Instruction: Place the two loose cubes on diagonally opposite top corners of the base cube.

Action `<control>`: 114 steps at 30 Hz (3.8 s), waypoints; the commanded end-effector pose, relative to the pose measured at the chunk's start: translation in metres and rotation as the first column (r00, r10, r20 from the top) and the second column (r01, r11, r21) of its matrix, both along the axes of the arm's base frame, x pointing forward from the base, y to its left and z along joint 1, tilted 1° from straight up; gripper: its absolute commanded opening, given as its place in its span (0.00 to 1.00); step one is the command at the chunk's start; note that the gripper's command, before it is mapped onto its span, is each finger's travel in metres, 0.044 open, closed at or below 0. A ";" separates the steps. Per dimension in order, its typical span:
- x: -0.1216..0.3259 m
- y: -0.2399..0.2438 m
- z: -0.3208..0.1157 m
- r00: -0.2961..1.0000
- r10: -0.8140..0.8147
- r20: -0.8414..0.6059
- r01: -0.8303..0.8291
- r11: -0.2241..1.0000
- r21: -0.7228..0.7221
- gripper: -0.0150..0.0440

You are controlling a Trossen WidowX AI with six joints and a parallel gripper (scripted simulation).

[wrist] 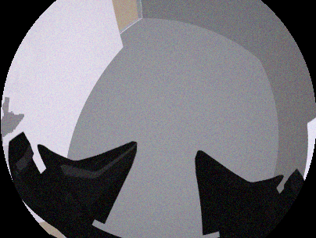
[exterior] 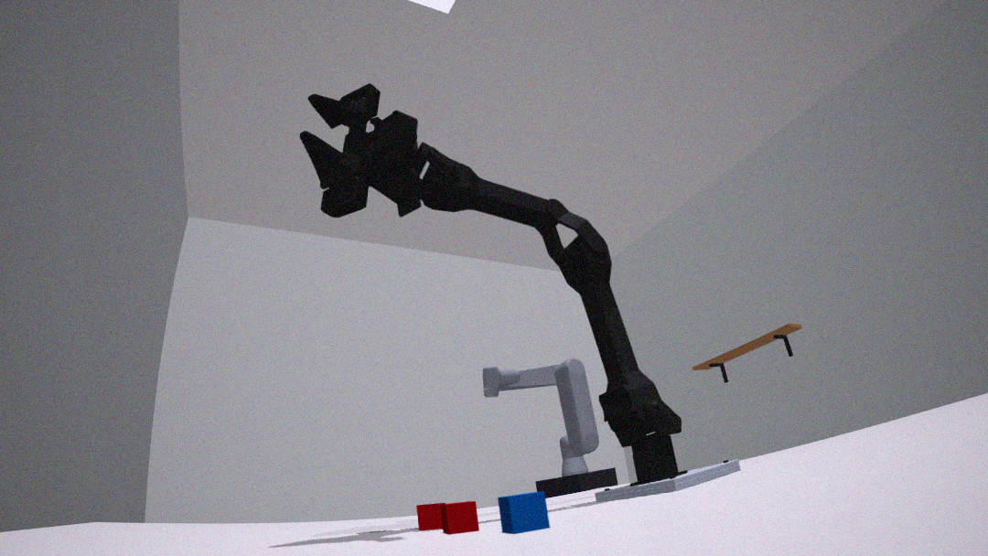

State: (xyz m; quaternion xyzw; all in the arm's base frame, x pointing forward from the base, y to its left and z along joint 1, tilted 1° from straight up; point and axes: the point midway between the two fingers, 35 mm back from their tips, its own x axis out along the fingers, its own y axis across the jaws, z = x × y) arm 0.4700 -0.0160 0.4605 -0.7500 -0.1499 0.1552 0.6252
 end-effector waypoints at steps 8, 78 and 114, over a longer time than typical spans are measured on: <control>-0.023 -0.093 -0.164 0.692 -0.322 -0.646 0.468 0.881 0.063 0.70; -0.189 -0.151 -0.415 -0.266 -0.326 -0.907 0.715 0.565 -0.413 0.66; -0.187 -0.152 -0.332 -0.265 -0.327 -0.907 0.715 0.565 -0.412 0.43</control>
